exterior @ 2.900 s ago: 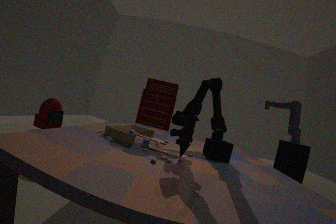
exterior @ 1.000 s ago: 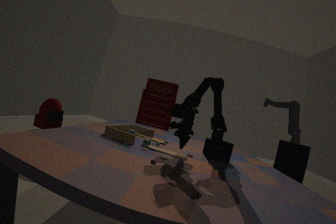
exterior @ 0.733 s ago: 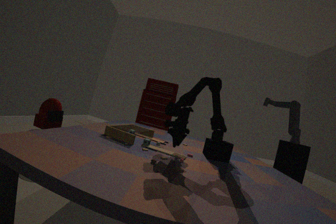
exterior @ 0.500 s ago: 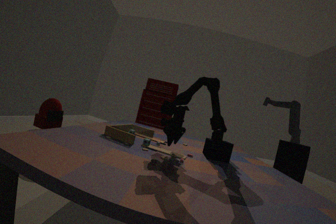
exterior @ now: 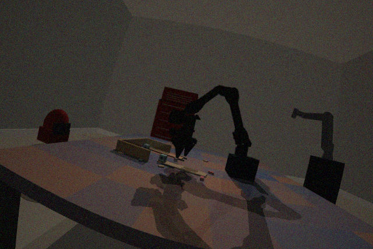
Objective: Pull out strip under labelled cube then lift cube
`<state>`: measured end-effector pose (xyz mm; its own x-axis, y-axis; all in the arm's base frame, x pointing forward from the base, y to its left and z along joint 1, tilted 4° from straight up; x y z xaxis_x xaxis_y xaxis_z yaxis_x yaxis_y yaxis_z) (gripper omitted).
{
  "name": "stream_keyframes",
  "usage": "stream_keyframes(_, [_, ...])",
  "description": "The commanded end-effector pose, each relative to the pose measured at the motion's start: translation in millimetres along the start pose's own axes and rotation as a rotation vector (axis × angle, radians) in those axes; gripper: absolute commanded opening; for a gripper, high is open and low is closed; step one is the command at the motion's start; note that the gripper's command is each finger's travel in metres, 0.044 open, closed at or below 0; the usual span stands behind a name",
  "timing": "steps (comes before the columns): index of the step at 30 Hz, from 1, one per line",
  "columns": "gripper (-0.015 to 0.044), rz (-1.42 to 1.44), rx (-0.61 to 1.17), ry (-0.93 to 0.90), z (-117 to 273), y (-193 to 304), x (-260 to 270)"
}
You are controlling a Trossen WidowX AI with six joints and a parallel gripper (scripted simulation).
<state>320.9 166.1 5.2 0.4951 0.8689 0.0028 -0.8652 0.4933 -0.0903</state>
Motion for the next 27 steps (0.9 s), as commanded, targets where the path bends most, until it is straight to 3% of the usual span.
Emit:
stream_keyframes(1, [0.0440,0.003,0.000,-0.009,3.1,-13.5,7.0])
stream_keyframes(24, [0.0440,0.003,-0.007,-0.012,18.3,-80.6,41.9])
stream_keyframes(27, [0.0361,0.003,-0.007,-0.012,16.1,-80.7,42.0])
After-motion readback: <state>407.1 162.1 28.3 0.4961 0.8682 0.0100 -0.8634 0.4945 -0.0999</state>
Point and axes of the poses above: the point midway between the two fingers, 35 mm back from their tips, its own z axis back along the fingers, its own x axis across the jaws, y = z × x, the point moved 1 cm from there along z, back along the fingers, and after that the axes turned 15 degrees about -z, right-handed, at the moved point
